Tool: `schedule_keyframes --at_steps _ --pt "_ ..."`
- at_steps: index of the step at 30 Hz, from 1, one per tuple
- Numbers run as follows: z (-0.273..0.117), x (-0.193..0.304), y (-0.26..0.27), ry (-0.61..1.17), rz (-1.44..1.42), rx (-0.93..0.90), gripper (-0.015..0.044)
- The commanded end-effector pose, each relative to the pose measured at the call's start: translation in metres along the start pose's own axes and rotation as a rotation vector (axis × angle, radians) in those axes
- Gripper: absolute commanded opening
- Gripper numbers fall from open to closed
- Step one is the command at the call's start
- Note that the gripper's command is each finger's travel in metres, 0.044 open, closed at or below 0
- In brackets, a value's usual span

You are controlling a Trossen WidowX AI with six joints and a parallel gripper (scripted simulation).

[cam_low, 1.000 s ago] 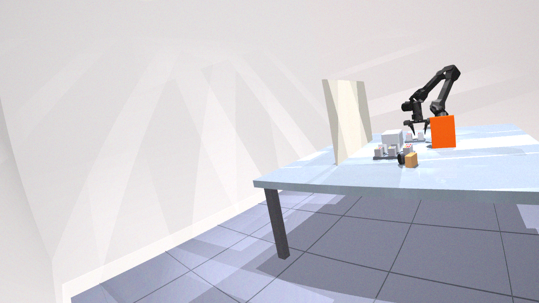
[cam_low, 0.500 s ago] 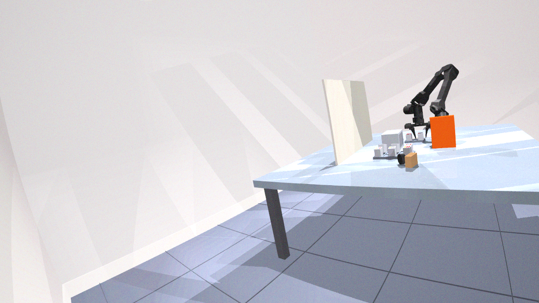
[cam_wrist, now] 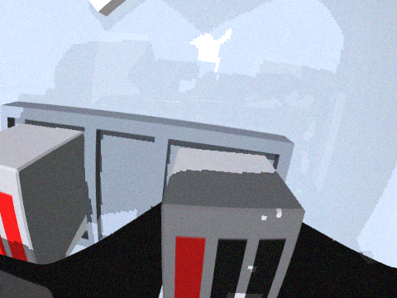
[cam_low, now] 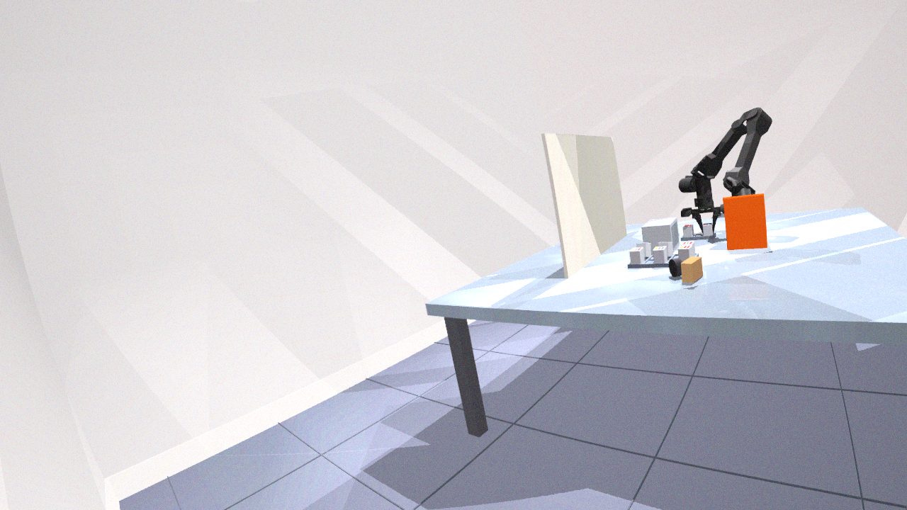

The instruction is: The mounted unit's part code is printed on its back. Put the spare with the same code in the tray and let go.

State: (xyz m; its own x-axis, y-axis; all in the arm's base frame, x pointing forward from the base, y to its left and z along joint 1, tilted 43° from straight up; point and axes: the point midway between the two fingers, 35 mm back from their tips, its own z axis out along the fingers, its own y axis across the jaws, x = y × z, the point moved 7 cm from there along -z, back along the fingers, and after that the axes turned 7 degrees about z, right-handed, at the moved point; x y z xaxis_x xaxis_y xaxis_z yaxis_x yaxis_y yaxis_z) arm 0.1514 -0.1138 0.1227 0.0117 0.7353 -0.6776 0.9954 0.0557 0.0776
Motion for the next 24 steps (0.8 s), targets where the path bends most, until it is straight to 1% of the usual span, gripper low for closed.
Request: schedule_keyframes --at_steps 1,4,5,14,24 --pt "0.0 0.0 0.0 0.0 0.001 0.0 0.0096" --pt "0.0 0.0 0.0 0.0 0.001 0.0 0.0017" --pt "0.0 0.0 0.0 0.0 0.001 0.0 0.0" --pt "-0.003 0.0 0.001 0.002 0.001 0.0 0.0" --pt "-0.041 0.002 0.005 0.016 0.001 0.002 0.0"
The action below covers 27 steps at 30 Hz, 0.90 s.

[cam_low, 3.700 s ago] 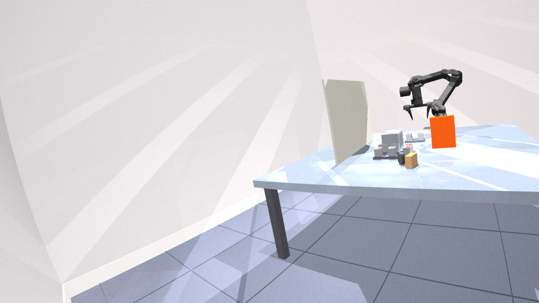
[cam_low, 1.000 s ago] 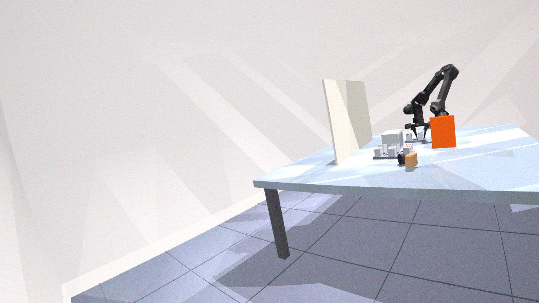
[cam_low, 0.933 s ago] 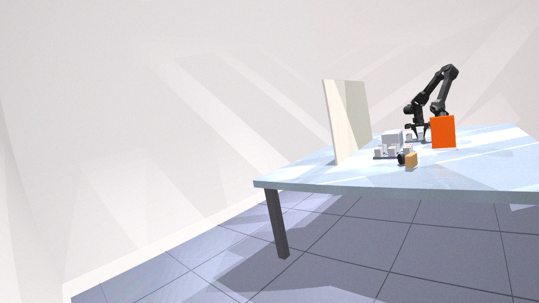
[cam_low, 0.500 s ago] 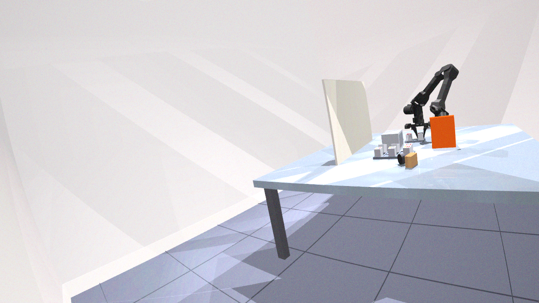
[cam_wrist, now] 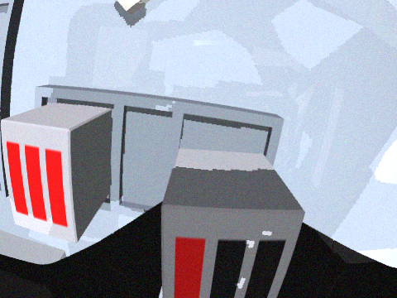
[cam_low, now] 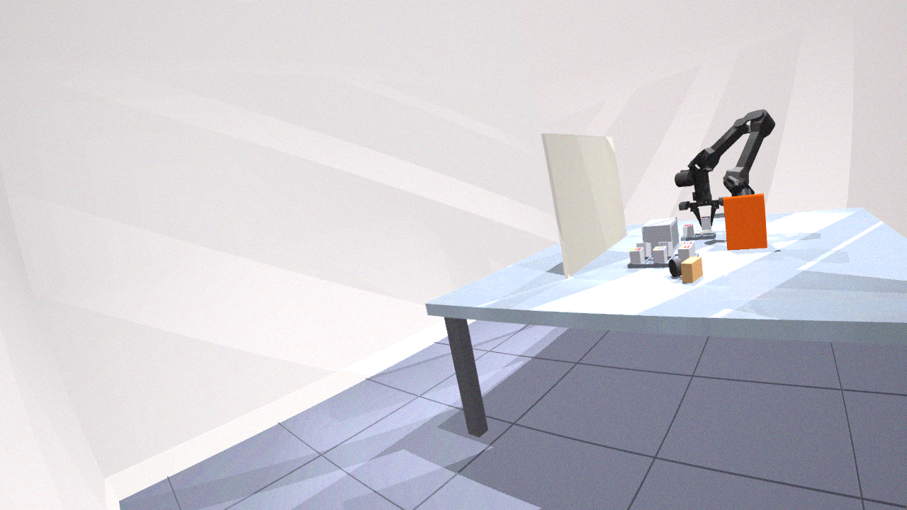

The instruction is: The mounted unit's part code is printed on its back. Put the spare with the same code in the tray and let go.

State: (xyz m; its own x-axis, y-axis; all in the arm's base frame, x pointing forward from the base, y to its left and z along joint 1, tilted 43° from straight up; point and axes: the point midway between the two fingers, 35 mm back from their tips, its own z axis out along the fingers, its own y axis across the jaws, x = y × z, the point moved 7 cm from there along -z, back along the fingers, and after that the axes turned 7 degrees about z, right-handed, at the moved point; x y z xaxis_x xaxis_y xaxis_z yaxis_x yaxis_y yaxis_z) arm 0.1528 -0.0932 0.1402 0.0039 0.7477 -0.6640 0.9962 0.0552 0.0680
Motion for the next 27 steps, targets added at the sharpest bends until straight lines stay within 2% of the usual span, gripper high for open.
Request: schedule_keyframes --at_steps 1,9,18,27 --pt "-0.018 -0.001 0.001 -0.003 0.007 -0.006 0.0" --pt "-0.05 -0.002 -0.004 -0.012 0.003 -0.009 0.0" --pt "-0.051 -0.001 -0.004 -0.007 -0.003 -0.008 0.0" --pt "-0.084 -0.001 -0.006 0.012 0.001 -0.025 0.0"
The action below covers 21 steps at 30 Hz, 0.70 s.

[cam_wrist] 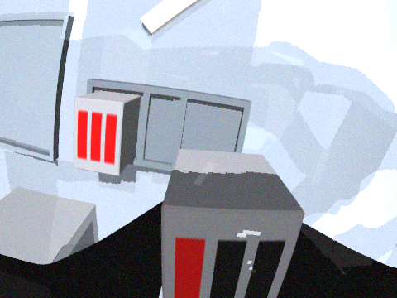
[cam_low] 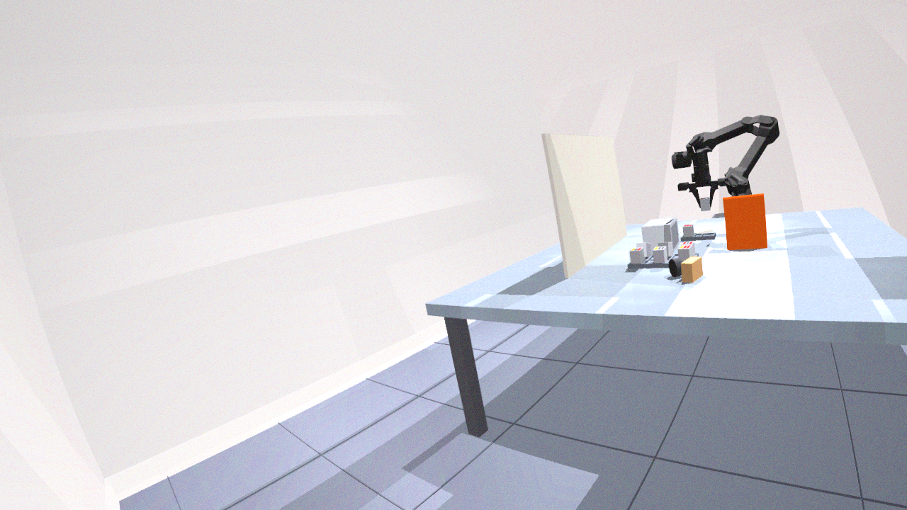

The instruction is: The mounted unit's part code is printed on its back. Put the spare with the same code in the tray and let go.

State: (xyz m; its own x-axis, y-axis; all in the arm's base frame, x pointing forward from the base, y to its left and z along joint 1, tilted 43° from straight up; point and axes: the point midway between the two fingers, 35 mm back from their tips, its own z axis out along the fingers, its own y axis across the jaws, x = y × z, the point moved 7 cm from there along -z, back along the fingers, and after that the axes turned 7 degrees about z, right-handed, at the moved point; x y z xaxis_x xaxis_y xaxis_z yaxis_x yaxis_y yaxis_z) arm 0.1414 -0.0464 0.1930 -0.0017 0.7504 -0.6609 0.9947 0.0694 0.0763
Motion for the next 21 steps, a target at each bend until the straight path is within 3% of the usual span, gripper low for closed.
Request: schedule_keyframes --at_steps 1,11,21 --pt "-0.016 -0.001 -0.001 0.009 0.006 -0.011 0.0" --pt "-0.051 -0.005 -0.01 0.012 0.009 -0.028 0.0" --pt "-0.058 -0.008 0.006 0.012 0.016 -0.027 0.0"
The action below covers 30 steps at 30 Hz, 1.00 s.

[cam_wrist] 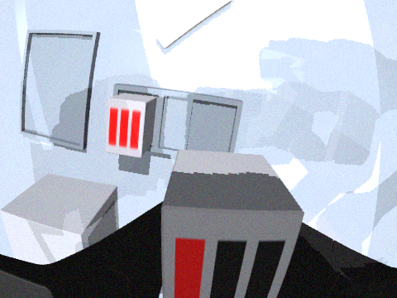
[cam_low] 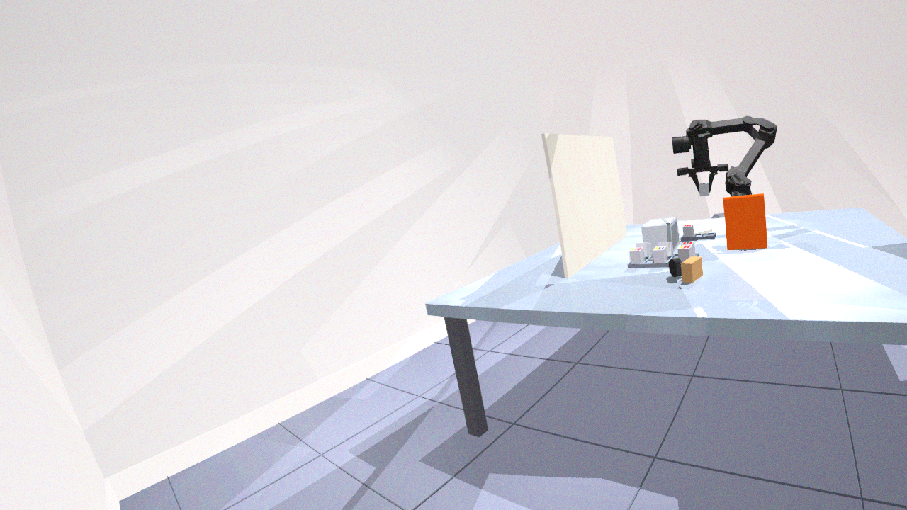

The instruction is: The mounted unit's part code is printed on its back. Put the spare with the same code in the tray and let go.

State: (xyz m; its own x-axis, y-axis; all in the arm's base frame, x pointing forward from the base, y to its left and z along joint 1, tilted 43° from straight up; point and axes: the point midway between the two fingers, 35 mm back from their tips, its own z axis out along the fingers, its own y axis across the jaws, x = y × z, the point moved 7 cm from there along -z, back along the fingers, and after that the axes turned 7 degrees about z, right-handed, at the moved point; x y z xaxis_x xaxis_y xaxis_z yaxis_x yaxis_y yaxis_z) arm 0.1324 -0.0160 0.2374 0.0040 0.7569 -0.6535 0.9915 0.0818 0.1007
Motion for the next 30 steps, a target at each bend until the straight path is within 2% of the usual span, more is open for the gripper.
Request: schedule_keyframes --at_steps 1,16,30 --pt "-0.005 -0.002 0.014 0.002 0.011 0.0 0.0" --pt "-0.014 -0.009 0.082 -0.007 0.011 0.01 0.0" --pt "-0.007 -0.01 0.147 -0.018 0.008 0.021 0.0"
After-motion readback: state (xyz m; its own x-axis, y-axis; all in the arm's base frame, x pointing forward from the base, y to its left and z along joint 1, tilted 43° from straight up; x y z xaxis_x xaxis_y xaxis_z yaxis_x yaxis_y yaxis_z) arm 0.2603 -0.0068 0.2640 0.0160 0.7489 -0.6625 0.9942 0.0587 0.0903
